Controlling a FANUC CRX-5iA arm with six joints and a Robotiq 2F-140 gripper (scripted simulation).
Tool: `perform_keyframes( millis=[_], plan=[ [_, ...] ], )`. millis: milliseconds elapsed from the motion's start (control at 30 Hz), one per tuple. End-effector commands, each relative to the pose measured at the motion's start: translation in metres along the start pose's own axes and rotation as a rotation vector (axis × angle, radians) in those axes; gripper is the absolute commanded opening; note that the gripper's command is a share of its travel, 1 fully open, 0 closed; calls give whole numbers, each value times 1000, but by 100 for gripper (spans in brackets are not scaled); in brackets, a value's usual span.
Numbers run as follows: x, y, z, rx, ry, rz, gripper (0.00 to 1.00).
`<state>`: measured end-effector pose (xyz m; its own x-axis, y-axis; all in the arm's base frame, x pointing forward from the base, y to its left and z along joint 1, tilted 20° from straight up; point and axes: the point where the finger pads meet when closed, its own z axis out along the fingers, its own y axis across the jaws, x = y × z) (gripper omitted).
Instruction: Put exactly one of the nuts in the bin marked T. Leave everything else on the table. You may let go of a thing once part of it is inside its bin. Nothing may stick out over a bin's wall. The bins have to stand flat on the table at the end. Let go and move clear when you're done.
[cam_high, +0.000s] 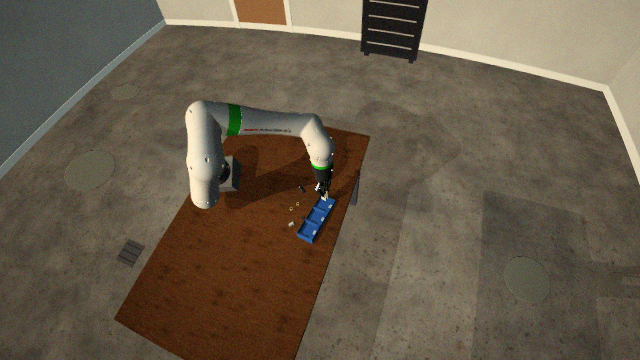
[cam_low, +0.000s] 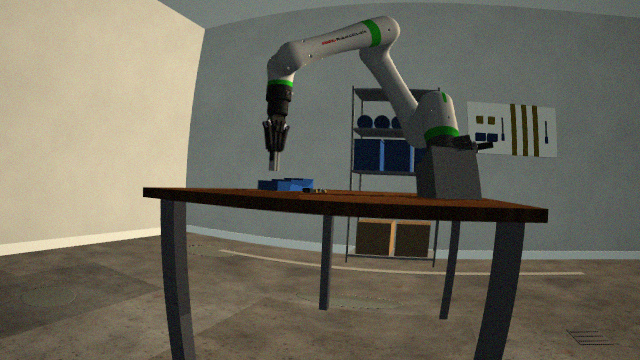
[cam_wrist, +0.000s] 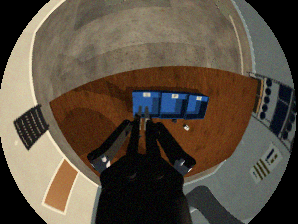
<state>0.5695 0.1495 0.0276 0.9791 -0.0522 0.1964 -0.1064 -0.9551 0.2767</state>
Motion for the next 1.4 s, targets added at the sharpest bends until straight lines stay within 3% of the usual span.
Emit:
perform_keyframes(
  millis=[0, 600, 1367],
  plan=[
    [0, 0, 7, 0, 1, 0, 5],
    [0, 0, 49, 0, 1, 0, 5],
    [0, 0, 50, 0, 1, 0, 5]
  ],
)
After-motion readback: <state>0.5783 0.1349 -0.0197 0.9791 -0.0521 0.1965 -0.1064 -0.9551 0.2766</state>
